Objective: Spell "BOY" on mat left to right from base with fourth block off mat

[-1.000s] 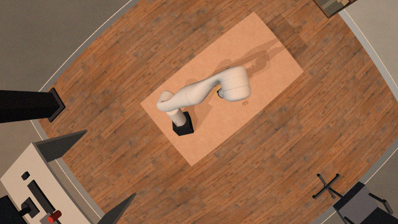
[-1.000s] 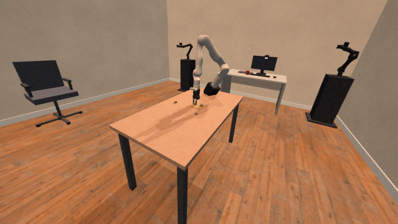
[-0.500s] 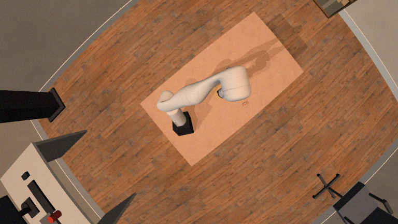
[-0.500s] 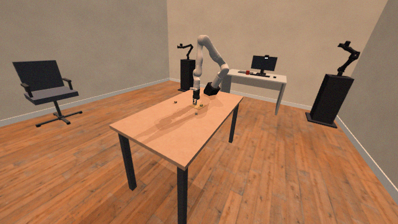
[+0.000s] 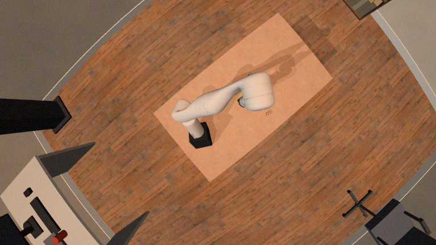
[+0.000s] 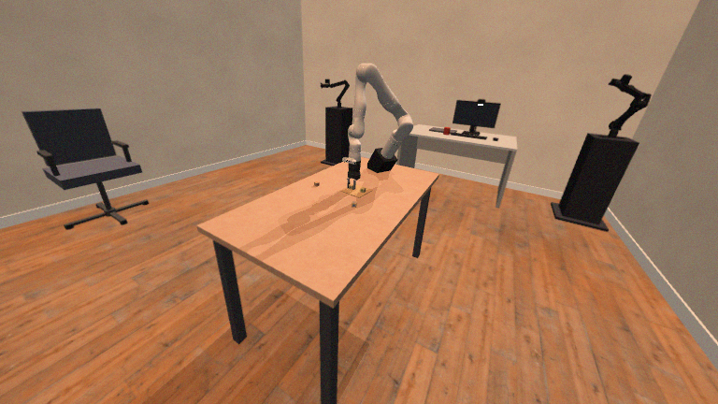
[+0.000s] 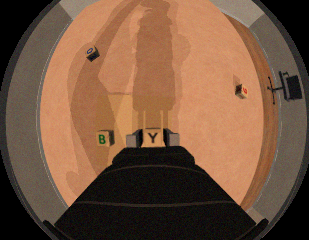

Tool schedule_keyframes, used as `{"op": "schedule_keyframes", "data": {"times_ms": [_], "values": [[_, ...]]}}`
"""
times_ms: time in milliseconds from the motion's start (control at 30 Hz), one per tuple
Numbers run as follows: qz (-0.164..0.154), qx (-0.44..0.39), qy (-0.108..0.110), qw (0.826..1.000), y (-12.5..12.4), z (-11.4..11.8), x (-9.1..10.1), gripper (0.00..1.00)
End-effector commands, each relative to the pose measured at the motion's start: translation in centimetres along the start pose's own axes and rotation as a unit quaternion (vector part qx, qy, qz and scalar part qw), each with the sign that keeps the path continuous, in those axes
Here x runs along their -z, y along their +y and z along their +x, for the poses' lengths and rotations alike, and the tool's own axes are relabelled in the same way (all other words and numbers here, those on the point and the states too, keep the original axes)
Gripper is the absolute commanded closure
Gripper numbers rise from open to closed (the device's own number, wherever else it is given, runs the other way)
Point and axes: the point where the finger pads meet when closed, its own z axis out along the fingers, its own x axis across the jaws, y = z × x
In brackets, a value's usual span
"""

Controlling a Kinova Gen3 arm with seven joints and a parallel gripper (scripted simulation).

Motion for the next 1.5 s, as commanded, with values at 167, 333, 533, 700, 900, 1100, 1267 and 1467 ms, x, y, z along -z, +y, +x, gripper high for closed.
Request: {"op": "schedule_keyframes", "data": {"times_ms": [167, 333, 533, 700, 900, 1100, 1267, 1467], "values": [[0.001, 0.000, 0.000, 1.000, 0.0, 0.0, 0.0, 0.21], [0.001, 0.000, 0.000, 1.000, 0.0, 0.0, 0.0, 0.21], [0.001, 0.000, 0.000, 1.000, 0.0, 0.0, 0.4, 0.21], [0.001, 0.000, 0.000, 1.000, 0.0, 0.0, 2.1, 0.21], [0.001, 0.000, 0.000, 1.000, 0.0, 0.0, 4.7, 0.21], [0.001, 0.000, 0.000, 1.000, 0.0, 0.0, 7.3, 0.21], [0.001, 0.000, 0.000, 1.000, 0.0, 0.0, 8.8, 0.21], [0.001, 0.000, 0.000, 1.000, 0.0, 0.0, 9.0, 0.21]]}}
